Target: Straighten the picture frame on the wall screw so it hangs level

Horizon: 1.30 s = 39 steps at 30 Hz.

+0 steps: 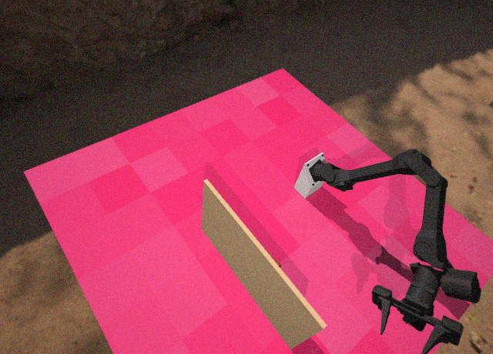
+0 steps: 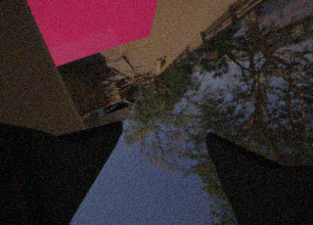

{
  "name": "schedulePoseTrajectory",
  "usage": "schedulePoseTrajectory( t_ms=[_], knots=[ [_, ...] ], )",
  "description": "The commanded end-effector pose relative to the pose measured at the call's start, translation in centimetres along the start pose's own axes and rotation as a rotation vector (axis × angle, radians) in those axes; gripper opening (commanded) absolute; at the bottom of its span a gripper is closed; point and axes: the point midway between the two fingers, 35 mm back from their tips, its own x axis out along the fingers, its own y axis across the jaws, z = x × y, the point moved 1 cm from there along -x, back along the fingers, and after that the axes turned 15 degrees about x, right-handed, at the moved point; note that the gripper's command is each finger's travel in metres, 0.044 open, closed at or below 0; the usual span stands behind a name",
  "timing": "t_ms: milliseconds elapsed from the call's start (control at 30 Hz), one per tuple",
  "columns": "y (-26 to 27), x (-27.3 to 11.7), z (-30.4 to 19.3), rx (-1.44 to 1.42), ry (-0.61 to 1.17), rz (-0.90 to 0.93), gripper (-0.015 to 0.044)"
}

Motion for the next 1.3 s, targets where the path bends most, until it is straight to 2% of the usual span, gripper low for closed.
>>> schedulePoseTrajectory(
  t_ms=[0,133,167,533,1267],
  knots=[
    [0.1,0.0,-0.1,0.015,0.001,0.0,0.0374],
    [1.8,0.2,-1.8,0.326,0.012,0.004,0.0269],
    [2.3,0.2,-2.3,0.42,0.016,0.005,0.026],
    [8.6,-0.5,-8.0,1.456,0.076,-0.009,0.026],
    [16.0,-3.5,-14.0,2.575,0.156,-0.111,0.026]
  ],
)
